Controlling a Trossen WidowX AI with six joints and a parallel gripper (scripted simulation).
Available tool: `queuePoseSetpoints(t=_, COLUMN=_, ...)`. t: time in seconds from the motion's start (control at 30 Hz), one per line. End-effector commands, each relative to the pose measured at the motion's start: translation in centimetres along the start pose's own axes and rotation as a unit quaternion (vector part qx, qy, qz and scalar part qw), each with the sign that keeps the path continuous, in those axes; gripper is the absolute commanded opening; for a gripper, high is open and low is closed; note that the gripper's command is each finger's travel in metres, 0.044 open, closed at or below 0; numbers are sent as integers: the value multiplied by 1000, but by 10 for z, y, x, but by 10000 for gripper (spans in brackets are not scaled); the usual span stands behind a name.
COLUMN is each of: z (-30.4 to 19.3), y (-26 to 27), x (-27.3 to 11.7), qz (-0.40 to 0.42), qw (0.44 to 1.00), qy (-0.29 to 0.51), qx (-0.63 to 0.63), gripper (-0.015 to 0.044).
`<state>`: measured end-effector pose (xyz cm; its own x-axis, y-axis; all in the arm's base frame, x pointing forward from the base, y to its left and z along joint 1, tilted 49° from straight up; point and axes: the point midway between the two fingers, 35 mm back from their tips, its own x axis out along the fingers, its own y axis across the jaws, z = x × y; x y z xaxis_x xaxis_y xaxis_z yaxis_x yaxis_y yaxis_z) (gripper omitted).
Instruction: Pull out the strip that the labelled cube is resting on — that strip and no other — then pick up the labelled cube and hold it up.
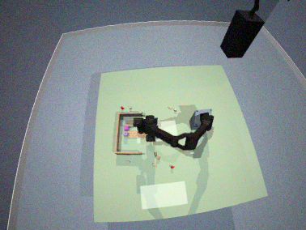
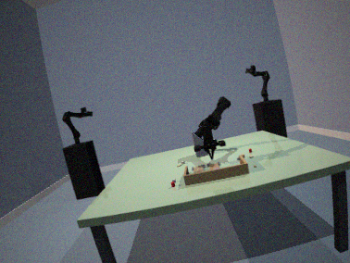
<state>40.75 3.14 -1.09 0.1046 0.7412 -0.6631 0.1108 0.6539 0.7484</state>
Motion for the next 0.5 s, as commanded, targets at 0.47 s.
queuePoseSetpoints(t=0.47, z=-4, y=3, x=33, qz=2, qw=1000, qy=3, qx=3, gripper=0)
